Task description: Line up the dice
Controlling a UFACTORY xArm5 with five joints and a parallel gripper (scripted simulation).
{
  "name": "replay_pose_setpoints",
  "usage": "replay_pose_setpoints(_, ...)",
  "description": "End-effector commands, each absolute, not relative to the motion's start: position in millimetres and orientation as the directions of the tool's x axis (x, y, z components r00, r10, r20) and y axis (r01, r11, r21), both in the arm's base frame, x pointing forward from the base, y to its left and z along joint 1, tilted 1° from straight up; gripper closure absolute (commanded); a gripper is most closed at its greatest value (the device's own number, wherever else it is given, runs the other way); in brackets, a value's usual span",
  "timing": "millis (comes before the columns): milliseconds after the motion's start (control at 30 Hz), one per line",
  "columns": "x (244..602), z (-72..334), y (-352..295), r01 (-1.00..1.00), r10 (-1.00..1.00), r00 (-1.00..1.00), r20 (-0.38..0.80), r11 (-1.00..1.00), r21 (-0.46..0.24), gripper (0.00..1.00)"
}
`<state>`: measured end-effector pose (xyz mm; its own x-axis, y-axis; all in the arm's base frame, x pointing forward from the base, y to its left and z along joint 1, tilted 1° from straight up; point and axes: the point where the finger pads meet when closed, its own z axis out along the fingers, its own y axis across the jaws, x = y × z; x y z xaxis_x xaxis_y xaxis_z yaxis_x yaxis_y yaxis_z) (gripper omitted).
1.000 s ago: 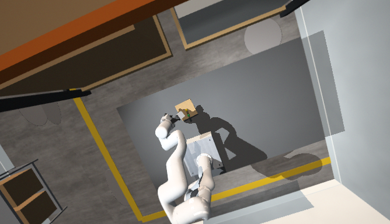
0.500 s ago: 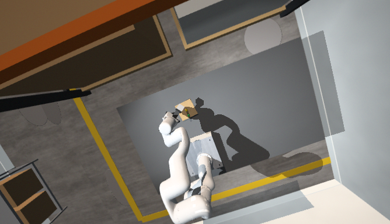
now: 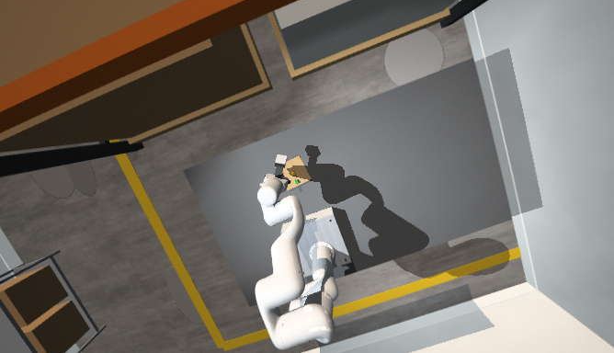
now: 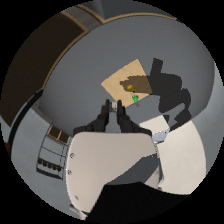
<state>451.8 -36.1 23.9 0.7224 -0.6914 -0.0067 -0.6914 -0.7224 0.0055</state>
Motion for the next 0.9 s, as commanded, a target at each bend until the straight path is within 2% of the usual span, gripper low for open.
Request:
replay_pose_setpoints(0,455.7,25.3,-50.5,-0.556,-0.556,0.831,-0.007,-0.831,0.004,0.89)
replay_pose_setpoints(100,455.8,25.3,-51.6,-0.546,-0.546,0.838,-0.007,-0.838,0.003,0.89)
replay_pose_setpoints(167,457.1,25.5,-62.2,-0.444,-0.444,0.896,-0.008,-0.896,0.003,0.89)
replay_pose_setpoints(500,458.9,25.8,-84.6,-0.212,-0.212,0.977,-0.009,-0.977,0.000,0.89)
replay_pose_setpoints(867,459.0,25.8,-87.1,-0.185,-0.185,0.983,-0.009,-0.983,0.000,0.89)
